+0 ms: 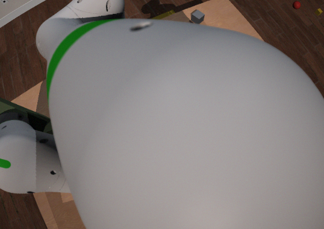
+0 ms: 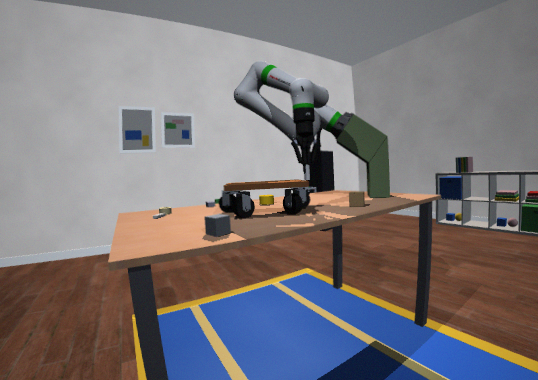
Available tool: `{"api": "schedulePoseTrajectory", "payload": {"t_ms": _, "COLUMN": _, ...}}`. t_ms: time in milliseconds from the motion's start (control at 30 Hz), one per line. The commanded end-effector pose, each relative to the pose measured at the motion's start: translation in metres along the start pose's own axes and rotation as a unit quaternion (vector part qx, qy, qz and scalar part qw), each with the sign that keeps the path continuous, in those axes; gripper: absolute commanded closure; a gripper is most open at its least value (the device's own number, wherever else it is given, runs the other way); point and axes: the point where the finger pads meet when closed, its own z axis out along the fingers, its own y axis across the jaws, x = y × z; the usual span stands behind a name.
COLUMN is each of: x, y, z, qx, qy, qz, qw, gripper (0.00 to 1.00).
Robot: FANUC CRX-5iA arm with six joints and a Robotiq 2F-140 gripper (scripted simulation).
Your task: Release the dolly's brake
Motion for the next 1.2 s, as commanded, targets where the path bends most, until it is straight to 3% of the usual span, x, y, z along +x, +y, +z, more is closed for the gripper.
{"api": "schedulePoseTrajectory", "payload": {"t_ms": 0, "x": 0.000, "y": 0.000, "z": 0.006, "qx": 0.000, "qy": 0.000, "qz": 0.000, "qw": 1.000, "gripper": 1.00}}
{"api": "schedulePoseTrajectory", "payload": {"t_ms": 500, "x": -0.001, "y": 0.000, "z": 0.021, "qx": 0.000, "qy": 0.000, "qz": 0.000, "qw": 1.000, "gripper": 1.00}}
{"api": "schedulePoseTrajectory", "payload": {"t_ms": 1167, "x": -0.001, "y": 0.000, "z": 0.023, "qx": 0.000, "qy": 0.000, "qz": 0.000, "qw": 1.000, "gripper": 1.00}}
